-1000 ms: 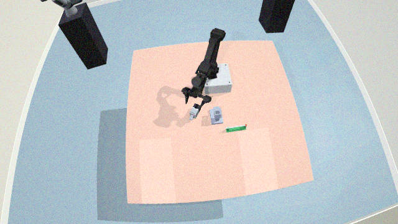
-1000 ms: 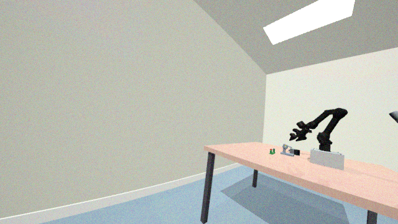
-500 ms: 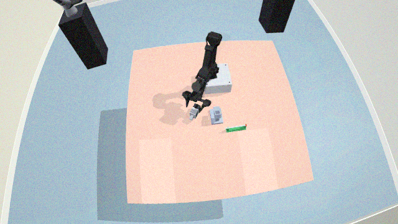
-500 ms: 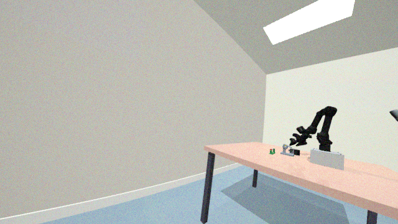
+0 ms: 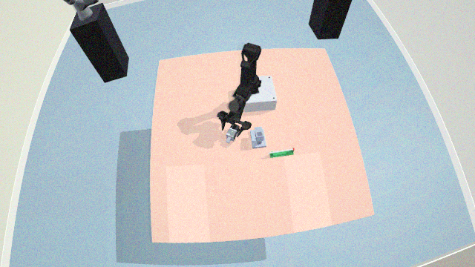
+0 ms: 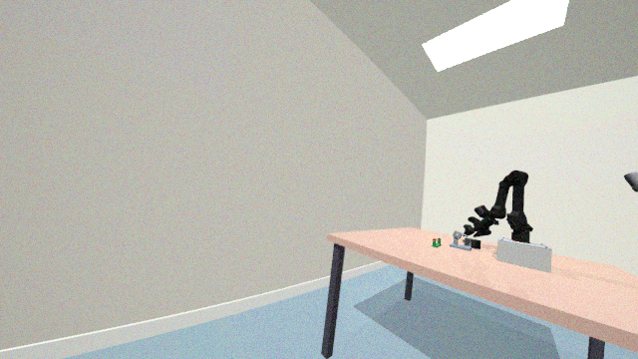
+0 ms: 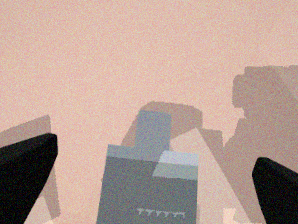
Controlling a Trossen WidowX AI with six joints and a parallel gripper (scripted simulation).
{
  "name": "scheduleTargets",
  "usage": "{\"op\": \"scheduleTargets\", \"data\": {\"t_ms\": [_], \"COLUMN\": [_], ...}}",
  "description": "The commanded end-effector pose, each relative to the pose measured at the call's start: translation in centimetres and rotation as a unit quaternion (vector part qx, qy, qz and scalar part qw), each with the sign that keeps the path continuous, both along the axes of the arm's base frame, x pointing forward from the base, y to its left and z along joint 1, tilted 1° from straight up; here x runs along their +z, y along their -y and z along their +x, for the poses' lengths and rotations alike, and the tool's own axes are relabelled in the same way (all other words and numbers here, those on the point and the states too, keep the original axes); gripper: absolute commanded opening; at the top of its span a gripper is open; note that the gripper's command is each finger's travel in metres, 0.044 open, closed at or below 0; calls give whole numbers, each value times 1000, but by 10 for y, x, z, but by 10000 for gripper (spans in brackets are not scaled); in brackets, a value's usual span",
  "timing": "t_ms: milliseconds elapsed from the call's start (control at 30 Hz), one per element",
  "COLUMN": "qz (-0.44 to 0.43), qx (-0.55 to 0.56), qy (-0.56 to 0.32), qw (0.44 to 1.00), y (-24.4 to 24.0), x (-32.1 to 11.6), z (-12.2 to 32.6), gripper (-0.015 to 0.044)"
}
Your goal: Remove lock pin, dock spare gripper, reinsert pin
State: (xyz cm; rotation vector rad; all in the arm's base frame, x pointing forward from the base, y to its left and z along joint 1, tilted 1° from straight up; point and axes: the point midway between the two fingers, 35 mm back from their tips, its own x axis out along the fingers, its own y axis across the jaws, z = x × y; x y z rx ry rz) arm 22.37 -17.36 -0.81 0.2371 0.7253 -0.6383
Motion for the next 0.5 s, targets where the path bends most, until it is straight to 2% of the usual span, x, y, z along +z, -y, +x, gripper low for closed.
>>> {"op": "scheduleTargets", "data": {"t_ms": [0,467], "qz": [3,4], "qx": [2,2], "qy": [-4,-5], "qw": [1000,1000], "y": [-2,-3], "x": [-9,-32], "z": [-1,-3], "gripper": [440,440]}}
